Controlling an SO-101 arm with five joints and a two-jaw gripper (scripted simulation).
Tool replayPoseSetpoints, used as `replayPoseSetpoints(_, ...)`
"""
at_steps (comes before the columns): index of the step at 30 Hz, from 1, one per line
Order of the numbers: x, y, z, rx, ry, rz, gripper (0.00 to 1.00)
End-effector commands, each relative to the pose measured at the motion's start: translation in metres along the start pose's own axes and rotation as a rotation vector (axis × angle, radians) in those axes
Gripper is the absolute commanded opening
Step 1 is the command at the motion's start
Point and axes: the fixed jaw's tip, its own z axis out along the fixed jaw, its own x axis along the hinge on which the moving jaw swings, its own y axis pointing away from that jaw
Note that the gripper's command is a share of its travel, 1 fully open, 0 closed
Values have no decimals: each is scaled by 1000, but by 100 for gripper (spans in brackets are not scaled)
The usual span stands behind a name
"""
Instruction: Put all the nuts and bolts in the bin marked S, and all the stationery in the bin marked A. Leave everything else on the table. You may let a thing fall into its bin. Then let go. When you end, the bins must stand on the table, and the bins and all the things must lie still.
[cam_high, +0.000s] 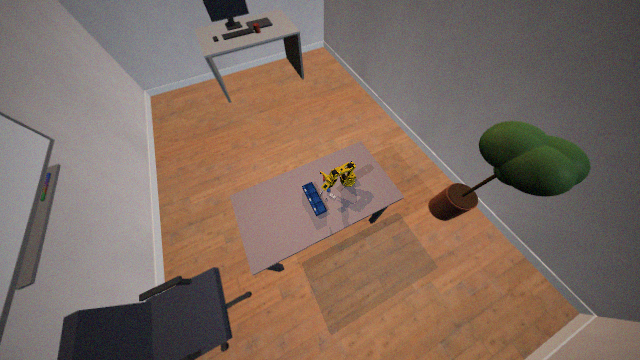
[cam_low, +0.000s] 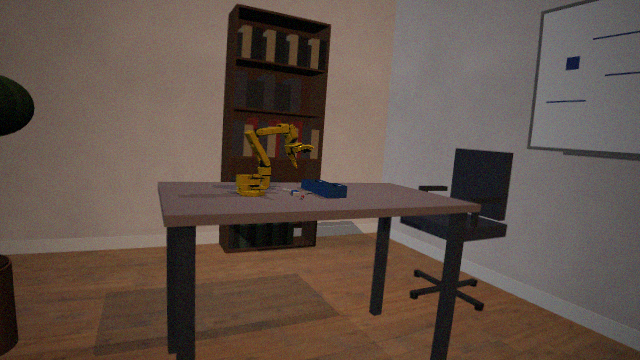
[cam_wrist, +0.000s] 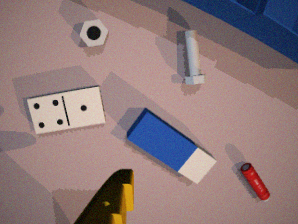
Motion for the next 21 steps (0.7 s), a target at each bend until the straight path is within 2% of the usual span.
replayPoseSetpoints(1, 2, -11, -10, 12, 27, 176, 100)
replayPoseSetpoints(3, 2, -11, -10, 12, 27, 176, 100)
replayPoseSetpoints(11, 13, -19, -15, 20, 82, 368, 100)
replayPoseSetpoints(21, 15, -20, -16, 21, 92, 404, 100)
